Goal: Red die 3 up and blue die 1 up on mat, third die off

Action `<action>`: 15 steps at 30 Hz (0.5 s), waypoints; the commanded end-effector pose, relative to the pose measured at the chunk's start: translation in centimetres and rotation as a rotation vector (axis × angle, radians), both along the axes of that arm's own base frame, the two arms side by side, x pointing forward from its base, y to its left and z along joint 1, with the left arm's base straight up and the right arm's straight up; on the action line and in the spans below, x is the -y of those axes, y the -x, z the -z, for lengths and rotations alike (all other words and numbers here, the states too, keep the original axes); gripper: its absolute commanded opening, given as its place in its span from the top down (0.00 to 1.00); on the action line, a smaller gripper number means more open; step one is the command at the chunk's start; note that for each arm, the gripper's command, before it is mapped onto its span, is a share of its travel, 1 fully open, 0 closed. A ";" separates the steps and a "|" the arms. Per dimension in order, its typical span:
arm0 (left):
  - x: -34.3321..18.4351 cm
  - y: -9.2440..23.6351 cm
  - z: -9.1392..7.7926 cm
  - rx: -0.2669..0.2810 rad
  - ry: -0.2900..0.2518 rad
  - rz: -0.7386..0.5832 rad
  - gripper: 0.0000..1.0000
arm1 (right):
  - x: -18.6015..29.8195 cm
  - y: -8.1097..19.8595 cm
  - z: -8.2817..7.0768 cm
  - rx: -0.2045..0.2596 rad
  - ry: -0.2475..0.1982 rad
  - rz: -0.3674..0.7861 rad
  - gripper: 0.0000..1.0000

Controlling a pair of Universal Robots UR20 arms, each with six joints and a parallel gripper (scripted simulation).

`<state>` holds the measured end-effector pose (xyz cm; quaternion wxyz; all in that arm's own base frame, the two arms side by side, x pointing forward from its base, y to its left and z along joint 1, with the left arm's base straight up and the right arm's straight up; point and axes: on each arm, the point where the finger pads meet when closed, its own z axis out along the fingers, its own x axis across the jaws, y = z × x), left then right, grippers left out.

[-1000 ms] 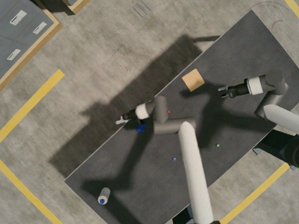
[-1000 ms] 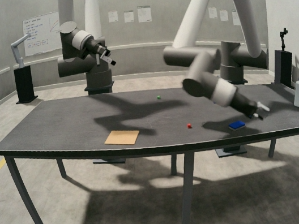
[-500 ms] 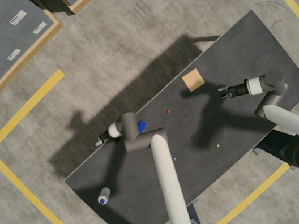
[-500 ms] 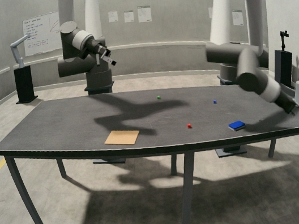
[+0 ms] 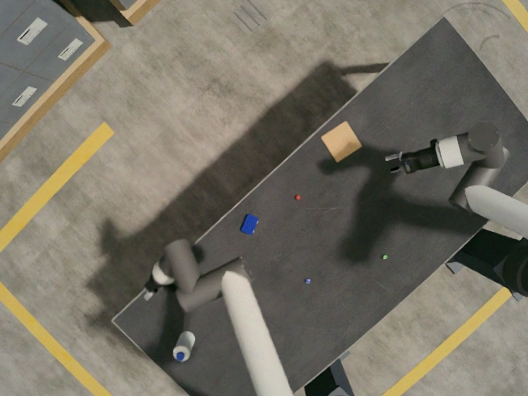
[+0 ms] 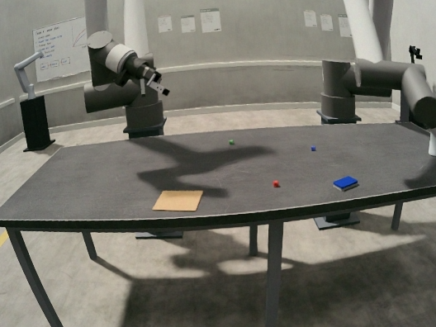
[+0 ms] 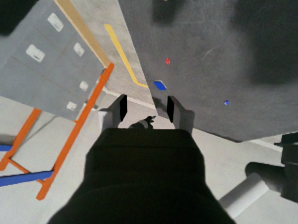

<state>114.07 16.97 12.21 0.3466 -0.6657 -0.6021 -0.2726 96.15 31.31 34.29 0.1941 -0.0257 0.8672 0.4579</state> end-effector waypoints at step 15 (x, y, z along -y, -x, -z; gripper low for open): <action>-27.9 14.3 0.0 0.050 0.157 -0.320 0.00 | 0.0 0.0 -0.1 0.001 0.000 0.000 0.00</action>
